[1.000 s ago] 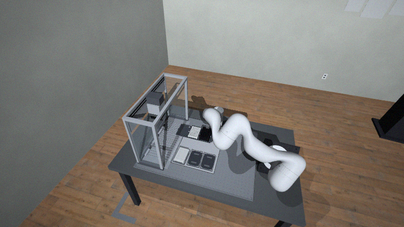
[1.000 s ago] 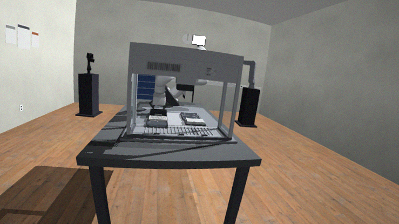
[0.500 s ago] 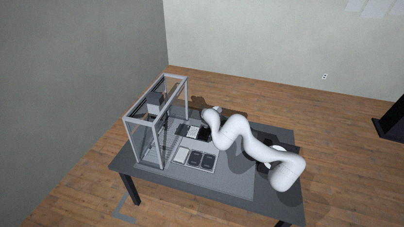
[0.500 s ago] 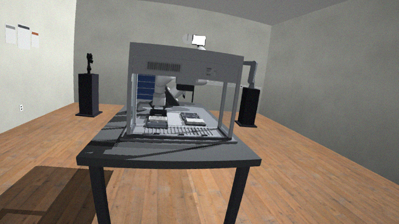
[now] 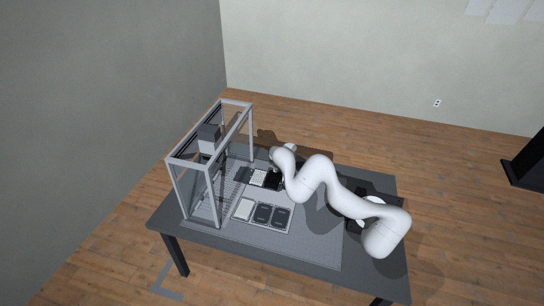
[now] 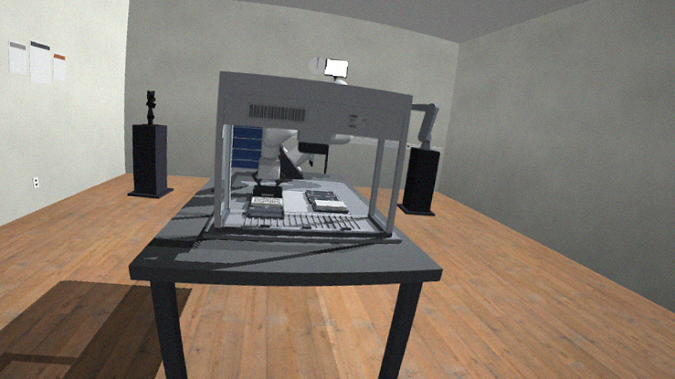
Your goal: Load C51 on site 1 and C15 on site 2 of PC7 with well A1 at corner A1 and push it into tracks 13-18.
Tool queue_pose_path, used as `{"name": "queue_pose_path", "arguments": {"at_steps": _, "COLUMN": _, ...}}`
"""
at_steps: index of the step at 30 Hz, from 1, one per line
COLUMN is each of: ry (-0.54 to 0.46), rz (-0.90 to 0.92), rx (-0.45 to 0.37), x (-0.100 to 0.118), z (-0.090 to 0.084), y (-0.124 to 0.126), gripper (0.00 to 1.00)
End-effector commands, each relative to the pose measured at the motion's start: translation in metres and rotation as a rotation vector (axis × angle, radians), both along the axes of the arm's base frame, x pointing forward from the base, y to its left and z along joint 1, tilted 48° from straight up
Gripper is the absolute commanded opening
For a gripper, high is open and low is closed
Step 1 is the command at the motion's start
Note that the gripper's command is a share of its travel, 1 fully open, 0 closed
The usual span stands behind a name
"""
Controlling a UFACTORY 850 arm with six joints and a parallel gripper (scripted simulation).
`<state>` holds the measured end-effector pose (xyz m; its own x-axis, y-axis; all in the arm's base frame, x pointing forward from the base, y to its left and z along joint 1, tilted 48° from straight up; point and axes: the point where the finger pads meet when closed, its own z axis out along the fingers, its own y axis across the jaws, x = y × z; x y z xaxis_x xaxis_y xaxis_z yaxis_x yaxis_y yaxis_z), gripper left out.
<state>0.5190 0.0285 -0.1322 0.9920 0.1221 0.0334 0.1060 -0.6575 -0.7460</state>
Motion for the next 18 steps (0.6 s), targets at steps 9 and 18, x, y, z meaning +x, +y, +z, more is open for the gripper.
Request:
{"name": "queue_pose_path", "arguments": {"at_steps": 9, "ry": -0.002, "rz": -0.001, "rx": 0.000, "x": 0.013, "z": 0.001, "y": 0.001, "gripper": 0.82}}
{"name": "queue_pose_path", "arguments": {"at_steps": 18, "ry": -0.002, "rz": -0.001, "rx": 0.000, "x": 0.022, "z": 0.001, "y": 0.002, "gripper": 0.82}}
